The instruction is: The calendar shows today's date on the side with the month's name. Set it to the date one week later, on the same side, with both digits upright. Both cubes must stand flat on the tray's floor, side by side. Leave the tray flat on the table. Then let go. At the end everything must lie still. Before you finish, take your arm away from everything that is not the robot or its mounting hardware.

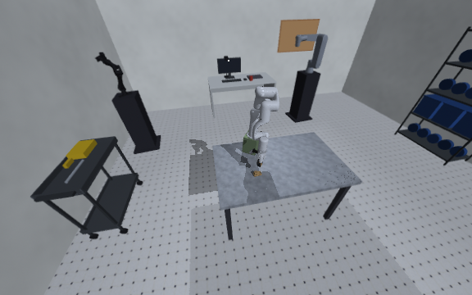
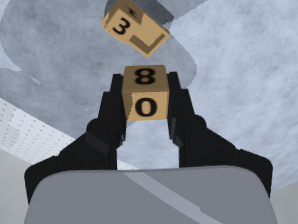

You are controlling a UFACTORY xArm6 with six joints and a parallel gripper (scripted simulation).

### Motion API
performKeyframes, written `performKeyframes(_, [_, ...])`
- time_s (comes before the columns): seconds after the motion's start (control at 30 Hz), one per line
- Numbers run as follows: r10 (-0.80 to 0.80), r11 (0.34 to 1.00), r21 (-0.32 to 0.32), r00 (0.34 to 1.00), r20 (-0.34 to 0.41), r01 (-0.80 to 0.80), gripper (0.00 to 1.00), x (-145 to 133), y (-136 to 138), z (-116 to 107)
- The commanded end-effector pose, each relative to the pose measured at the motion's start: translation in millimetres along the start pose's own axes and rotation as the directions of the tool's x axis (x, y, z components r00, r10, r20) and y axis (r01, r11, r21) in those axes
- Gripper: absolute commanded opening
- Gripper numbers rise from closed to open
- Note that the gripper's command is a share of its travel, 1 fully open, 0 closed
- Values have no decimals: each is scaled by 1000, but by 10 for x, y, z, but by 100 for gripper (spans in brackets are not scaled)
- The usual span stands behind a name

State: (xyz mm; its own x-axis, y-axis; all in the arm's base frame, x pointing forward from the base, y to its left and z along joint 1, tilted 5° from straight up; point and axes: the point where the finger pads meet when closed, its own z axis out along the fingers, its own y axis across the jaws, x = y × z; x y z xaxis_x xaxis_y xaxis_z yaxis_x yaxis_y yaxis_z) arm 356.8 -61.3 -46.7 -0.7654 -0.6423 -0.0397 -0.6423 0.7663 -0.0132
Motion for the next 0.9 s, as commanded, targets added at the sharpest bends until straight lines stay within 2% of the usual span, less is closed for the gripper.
performKeyframes(0.0, [-166,986,-18,985,45,167,27,-8,-9,-9])
performKeyframes(0.07, [-166,986,-18,985,45,167,27,-8,-9,-9])
performKeyframes(0.13, [-258,966,-13,965,47,259,27,-7,-9,-10])
performKeyframes(0.23, [-317,948,-10,947,48,317,27,-7,-9,-10])
performKeyframes(0.53, [-540,841,2,840,48,541,27,-7,-7,-12])
performKeyframes(0.63, [-545,838,2,837,48,545,27,-7,-7,-12])
performKeyframes(0.87, [-703,711,12,710,47,703,27,-7,-6,-14])
